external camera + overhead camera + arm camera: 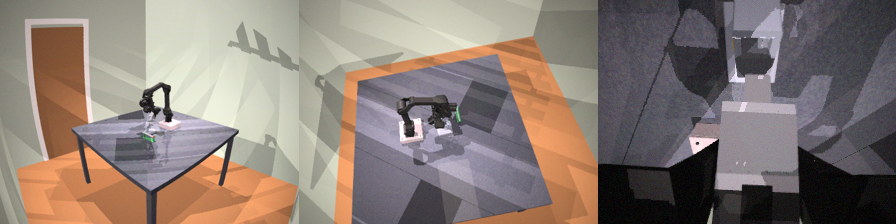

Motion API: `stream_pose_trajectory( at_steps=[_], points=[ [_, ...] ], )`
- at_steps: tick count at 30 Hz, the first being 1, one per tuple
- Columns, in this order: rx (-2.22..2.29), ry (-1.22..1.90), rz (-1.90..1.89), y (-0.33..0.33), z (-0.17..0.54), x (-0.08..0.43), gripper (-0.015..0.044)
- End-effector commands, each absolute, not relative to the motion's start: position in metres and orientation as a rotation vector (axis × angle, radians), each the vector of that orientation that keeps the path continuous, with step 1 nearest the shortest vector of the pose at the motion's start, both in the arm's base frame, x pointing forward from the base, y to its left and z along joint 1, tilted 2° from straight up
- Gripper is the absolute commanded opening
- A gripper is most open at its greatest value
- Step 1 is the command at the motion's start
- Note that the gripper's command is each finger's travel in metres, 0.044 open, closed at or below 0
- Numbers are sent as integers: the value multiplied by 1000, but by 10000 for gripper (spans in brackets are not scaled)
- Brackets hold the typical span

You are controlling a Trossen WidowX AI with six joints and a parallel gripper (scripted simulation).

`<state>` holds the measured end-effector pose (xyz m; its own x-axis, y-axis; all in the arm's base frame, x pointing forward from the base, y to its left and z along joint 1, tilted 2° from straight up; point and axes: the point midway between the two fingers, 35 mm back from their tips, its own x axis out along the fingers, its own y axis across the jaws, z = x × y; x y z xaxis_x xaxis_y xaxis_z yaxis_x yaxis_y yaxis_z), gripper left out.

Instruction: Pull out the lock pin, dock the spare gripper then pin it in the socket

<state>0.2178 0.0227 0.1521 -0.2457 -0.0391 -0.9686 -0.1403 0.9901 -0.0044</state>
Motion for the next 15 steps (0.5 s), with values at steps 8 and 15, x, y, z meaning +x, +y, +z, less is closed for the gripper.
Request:
stream_pose_trajectory(
  at_steps=[8,15],
  points=[
    [-144,1847,131,24,145,230,0],
    [-146,1849,132,25,138,235,0]
  ],
)
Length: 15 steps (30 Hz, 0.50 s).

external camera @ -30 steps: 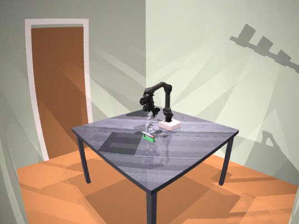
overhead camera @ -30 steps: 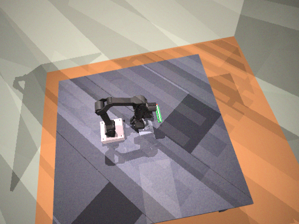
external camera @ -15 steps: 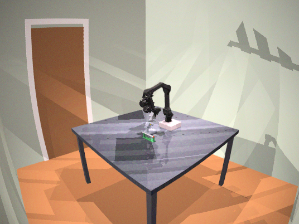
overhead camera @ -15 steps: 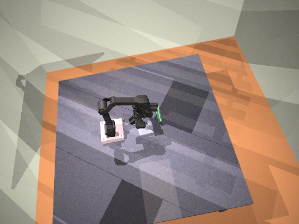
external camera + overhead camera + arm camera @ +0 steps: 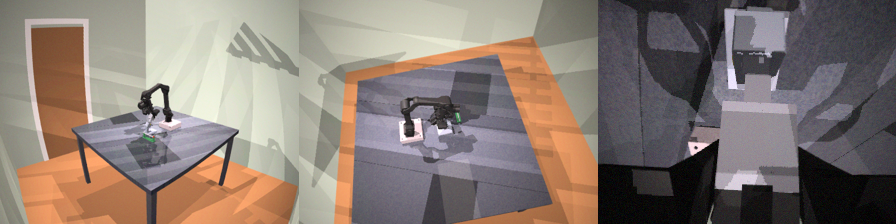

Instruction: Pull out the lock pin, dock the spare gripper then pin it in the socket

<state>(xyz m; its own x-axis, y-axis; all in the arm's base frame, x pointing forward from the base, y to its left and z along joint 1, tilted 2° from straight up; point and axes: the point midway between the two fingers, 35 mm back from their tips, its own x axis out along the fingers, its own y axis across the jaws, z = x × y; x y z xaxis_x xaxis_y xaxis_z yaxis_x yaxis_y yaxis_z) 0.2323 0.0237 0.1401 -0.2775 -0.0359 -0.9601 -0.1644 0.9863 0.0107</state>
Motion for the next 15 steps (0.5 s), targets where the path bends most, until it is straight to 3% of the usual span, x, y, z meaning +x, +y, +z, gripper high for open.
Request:
stream_pose_trajectory(
  at_steps=[1,15],
  points=[
    [-146,1849,132,25,137,236,0],
    [-147,1847,130,27,124,248,0]
  ],
)
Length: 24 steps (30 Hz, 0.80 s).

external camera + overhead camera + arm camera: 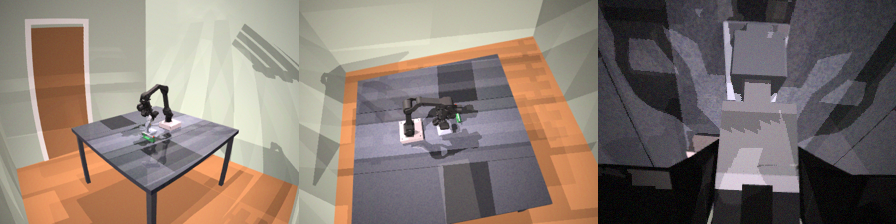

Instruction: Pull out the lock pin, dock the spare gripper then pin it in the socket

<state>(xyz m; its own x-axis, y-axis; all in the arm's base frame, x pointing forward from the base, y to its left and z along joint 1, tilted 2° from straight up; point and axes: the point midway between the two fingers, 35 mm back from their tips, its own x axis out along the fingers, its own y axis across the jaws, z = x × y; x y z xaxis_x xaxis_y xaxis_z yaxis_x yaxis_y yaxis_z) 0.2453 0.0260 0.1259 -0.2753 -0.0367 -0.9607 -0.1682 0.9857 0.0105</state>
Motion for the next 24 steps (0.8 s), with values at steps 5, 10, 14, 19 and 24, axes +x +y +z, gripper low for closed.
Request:
stream_pose_trajectory(
  at_steps=[5,10,14,19,24],
  points=[
    [-147,1846,129,28,119,252,0],
    [-148,1845,129,29,114,257,0],
    [-148,1845,129,29,111,260,0],
    [-148,1844,128,30,108,263,0],
    [-152,1851,129,29,109,260,0]
  ],
)
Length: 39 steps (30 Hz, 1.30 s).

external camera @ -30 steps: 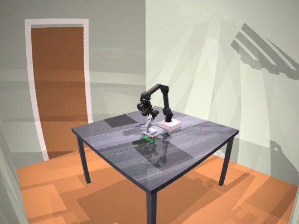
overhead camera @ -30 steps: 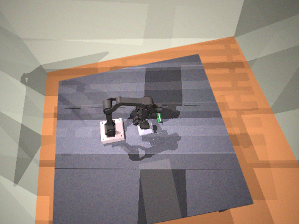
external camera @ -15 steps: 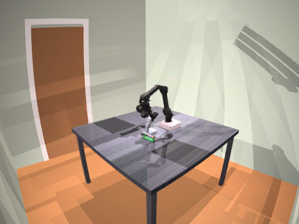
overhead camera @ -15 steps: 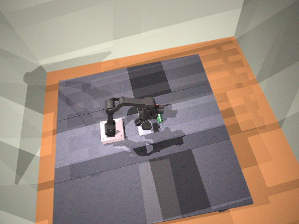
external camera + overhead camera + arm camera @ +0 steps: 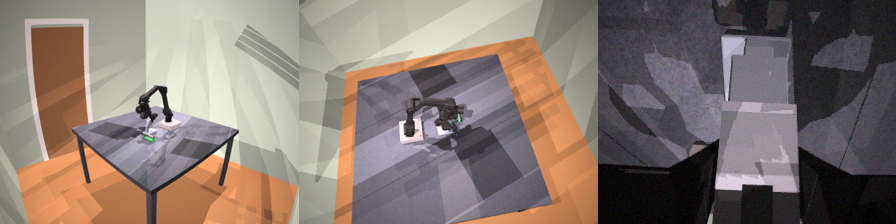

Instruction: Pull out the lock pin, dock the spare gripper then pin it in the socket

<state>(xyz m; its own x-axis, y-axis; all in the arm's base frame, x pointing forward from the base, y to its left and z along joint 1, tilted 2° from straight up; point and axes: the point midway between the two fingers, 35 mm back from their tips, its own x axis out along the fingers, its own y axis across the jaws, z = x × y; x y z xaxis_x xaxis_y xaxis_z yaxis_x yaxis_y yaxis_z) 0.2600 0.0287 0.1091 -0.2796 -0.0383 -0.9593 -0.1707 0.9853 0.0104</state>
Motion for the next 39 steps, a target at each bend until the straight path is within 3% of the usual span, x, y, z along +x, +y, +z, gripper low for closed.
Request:
stream_pose_trajectory(
  at_steps=[1,6,23,39],
  points=[
    [-152,1851,129,29,109,260,0],
    [-152,1851,129,29,109,260,0],
    [-152,1851,129,29,109,260,440],
    [-150,1844,127,25,136,239,440]
  ],
)
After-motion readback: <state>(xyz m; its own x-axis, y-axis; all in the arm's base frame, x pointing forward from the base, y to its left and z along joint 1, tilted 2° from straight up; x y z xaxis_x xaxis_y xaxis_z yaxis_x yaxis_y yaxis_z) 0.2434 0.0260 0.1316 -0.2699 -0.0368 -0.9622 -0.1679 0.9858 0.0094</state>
